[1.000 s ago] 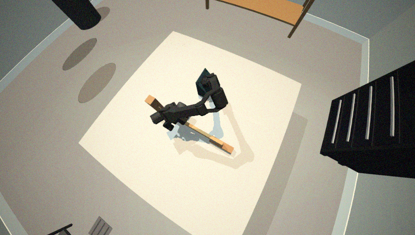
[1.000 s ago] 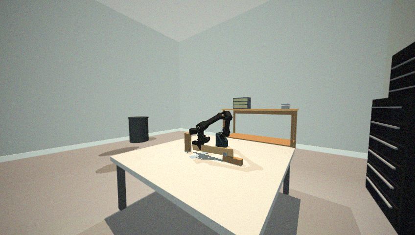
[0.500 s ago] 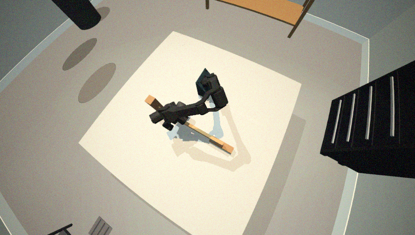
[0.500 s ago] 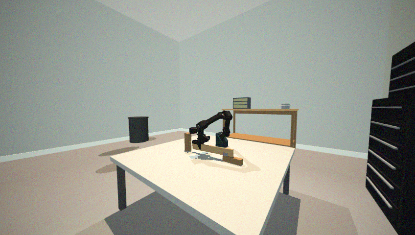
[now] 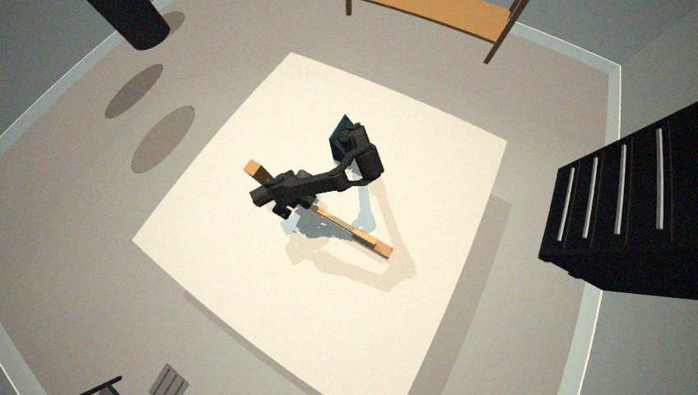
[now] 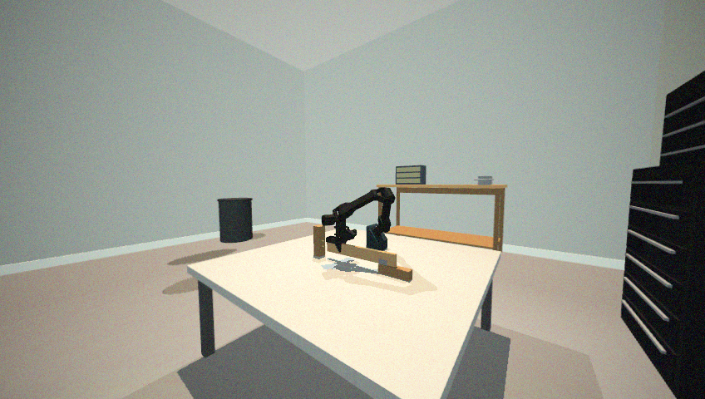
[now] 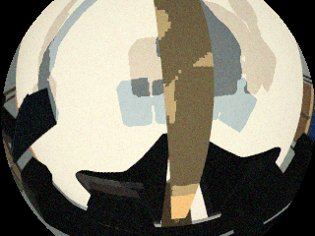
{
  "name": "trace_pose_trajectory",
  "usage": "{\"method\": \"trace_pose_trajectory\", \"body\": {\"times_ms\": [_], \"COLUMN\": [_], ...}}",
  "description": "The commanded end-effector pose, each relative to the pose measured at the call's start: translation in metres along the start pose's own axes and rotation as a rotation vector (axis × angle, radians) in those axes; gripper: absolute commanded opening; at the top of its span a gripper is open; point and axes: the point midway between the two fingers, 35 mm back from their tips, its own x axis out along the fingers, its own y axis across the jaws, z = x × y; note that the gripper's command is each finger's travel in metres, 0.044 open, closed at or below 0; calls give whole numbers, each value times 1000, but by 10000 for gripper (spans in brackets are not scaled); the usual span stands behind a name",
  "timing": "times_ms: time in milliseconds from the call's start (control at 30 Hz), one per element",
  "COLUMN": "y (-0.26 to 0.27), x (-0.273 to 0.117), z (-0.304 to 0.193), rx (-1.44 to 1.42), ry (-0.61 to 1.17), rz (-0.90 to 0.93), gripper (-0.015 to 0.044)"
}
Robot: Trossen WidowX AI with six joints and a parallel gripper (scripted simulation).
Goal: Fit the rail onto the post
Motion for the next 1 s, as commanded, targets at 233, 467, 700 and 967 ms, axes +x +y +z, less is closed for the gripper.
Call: {"method": "trace_pose_trajectory", "body": {"times_ms": [233,467,700,967], "y": [-2,-2,-1,-1], "x": [-9,-10,-6,-5], "z": [-1,-1,-1,-1], "rx": [1,1,1,1], "ry": [-1,-1,-1,-1], "rz": [-12,-12,-12,-12], "gripper": [0,0,0,0]}}
